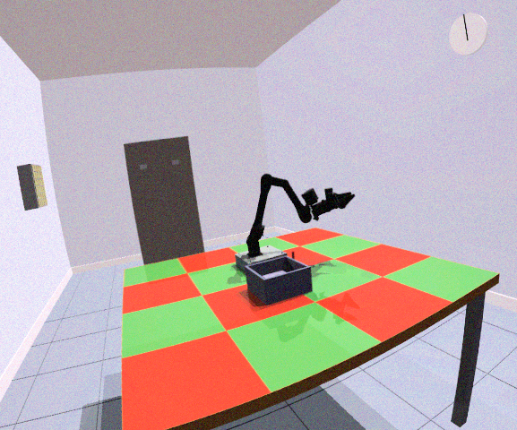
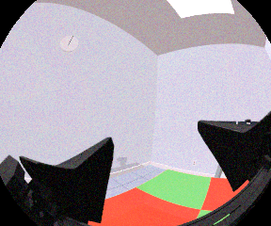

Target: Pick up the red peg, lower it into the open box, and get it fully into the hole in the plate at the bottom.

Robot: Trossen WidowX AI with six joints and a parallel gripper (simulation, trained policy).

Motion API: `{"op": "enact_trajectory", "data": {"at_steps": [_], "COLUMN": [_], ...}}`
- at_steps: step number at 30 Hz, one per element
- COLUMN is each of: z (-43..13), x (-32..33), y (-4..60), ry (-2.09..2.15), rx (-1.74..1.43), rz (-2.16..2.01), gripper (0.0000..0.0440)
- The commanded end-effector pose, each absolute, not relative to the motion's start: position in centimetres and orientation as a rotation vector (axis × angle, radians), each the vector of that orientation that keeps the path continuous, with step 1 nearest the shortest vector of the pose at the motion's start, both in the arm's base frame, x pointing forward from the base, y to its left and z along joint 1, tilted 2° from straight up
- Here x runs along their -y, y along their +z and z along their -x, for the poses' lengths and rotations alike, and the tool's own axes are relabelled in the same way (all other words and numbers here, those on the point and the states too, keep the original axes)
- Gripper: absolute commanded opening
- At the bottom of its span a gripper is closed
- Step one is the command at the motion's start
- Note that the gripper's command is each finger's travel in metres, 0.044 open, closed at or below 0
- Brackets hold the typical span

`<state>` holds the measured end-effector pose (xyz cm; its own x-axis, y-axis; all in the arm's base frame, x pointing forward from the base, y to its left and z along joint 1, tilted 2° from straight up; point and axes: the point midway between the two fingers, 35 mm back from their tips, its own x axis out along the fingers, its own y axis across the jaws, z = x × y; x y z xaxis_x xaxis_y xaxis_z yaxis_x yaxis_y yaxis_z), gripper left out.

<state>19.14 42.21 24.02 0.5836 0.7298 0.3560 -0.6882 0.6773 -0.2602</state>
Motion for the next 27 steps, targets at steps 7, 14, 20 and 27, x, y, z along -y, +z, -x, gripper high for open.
{"op": "enact_trajectory", "data": {"at_steps": [7,14,20,27], "z": [-23.6,-27.0,-29.0,-30.0], "x": [-41.4,-39.7,-37.2,-33.8], "y": [24.4,24.2,23.5,22.2], "ry": [0.808,0.768,0.700,0.590], "rx": [0.237,-0.003,-0.200,-0.417], "rz": [0.025,-0.064,-0.139,-0.219], "gripper": [0.0440,0.0440,0.0440,0.0440]}}
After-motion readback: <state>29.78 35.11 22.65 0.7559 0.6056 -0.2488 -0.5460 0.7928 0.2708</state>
